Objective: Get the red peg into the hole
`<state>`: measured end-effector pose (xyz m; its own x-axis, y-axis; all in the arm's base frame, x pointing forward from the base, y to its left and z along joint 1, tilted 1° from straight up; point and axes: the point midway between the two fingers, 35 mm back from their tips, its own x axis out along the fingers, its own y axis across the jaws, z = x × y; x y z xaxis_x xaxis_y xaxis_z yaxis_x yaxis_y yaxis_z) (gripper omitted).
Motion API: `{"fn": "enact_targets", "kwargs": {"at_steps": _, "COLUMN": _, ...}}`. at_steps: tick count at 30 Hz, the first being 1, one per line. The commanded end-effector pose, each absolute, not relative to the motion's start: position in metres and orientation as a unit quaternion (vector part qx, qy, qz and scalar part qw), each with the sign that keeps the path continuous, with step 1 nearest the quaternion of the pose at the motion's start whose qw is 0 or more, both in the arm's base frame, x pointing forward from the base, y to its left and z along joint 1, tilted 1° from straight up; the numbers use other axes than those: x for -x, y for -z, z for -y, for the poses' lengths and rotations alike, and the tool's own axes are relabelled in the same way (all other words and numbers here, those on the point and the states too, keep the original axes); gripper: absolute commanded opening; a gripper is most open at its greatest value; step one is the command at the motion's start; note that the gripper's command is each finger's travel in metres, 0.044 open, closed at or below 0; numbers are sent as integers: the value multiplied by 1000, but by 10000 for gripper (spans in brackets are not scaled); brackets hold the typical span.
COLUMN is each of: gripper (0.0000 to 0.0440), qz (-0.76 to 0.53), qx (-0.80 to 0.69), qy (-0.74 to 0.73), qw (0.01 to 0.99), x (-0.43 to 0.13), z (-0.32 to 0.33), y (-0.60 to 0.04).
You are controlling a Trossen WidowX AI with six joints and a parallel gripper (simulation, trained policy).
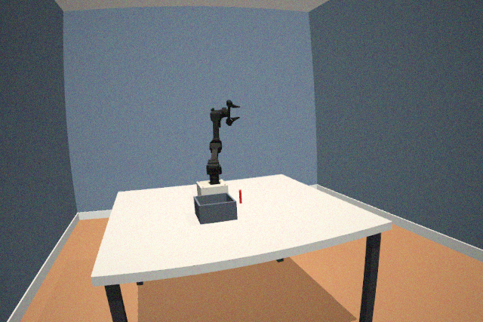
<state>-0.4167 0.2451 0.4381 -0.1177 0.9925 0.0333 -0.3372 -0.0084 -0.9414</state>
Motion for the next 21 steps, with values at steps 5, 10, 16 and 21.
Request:
{"fn": "enact_targets", "kwargs": {"at_steps": 5, "gripper": 440, "qz": 438, "qx": 298, "qy": -641, "qw": 555, "x": 407, "z": -222, "y": -478}}
{"fn": "enact_targets", "kwargs": {"at_steps": 10, "gripper": 440, "qz": 431, "qx": 217, "qy": -672, "qw": 562, "x": 390, "z": -199, "y": -519}}
{"fn": "enact_targets", "kwargs": {"at_steps": 16, "gripper": 440, "qz": 415, "qx": 117, "qy": -694, "qw": 577, "x": 355, "z": -175, "y": -568}}
{"fn": "enact_targets", "kwargs": {"at_steps": 21, "gripper": 440, "qz": 400, "qx": 33, "qy": -700, "qw": 590, "x": 317, "z": -157, "y": -606}}
